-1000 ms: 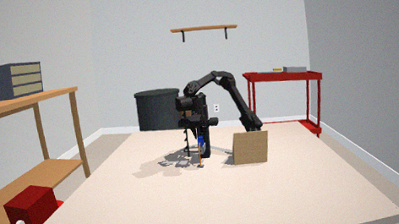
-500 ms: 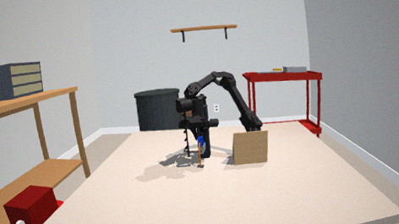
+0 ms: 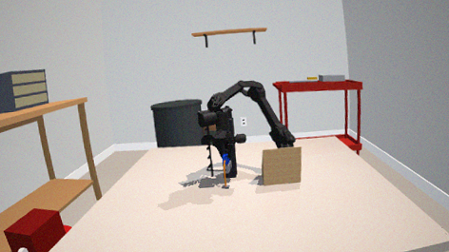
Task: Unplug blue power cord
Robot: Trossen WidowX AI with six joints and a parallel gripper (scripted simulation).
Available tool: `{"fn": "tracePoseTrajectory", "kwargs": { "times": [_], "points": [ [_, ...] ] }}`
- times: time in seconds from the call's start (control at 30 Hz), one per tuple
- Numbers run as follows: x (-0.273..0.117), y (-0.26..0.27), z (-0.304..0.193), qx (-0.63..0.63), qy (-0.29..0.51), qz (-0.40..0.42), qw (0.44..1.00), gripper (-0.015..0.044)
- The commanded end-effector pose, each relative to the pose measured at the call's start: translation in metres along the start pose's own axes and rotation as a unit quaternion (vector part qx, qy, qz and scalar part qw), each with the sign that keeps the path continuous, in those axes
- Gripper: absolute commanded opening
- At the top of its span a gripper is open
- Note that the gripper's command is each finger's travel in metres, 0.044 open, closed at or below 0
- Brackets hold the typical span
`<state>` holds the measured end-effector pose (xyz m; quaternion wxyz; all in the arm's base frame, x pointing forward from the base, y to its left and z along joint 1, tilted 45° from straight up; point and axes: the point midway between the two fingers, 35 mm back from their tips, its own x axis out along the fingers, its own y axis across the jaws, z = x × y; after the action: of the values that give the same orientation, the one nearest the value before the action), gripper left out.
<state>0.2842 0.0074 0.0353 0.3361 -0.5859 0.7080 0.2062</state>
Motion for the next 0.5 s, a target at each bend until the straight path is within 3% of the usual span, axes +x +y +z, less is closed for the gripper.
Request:
{"fn": "tracePoseTrajectory", "kwargs": {
  "times": [0.0,0.47],
  "points": [
    [0.000,0.000,0.002,0.000,0.000,0.000,1.000,0.0000],
    [-0.001,-0.002,0.023,-0.001,-0.001,0.000,1.000,0.0000]
  ]
}}
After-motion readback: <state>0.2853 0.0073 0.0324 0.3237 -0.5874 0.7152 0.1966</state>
